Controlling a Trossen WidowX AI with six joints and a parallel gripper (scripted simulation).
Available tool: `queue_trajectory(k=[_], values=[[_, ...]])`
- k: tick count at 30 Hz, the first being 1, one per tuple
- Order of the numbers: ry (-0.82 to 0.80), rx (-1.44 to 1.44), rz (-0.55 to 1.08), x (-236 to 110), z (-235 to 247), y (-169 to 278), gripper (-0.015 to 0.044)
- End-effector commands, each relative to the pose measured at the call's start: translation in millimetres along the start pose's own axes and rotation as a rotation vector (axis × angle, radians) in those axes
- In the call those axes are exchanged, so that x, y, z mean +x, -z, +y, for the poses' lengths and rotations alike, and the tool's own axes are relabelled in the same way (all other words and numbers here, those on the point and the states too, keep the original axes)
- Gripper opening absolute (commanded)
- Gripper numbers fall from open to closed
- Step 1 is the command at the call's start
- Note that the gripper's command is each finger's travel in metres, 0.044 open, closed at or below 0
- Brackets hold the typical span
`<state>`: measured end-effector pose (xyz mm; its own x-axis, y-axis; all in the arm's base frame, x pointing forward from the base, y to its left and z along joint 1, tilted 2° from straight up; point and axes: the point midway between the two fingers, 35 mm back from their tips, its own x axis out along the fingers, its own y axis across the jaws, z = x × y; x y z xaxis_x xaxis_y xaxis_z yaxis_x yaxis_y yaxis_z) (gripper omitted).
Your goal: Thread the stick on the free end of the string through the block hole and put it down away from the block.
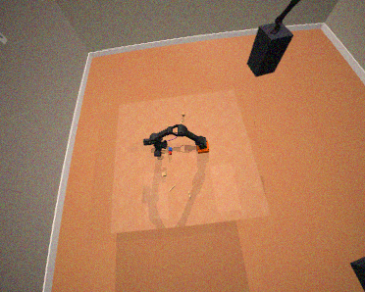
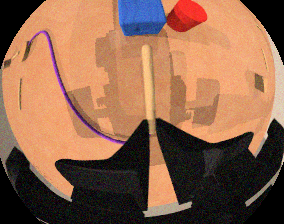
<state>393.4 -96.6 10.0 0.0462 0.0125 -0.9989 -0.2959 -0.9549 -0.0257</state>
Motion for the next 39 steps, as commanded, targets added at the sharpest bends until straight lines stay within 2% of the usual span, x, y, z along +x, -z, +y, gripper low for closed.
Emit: queue_trajectory(k=[1,39], values=[[0.004,-0.012,0.004,-1.1,-0.6,-4.3,0.0000],[0.004,-0.027,0.000,-1.3,-0.4,-42.5,0.0000]])
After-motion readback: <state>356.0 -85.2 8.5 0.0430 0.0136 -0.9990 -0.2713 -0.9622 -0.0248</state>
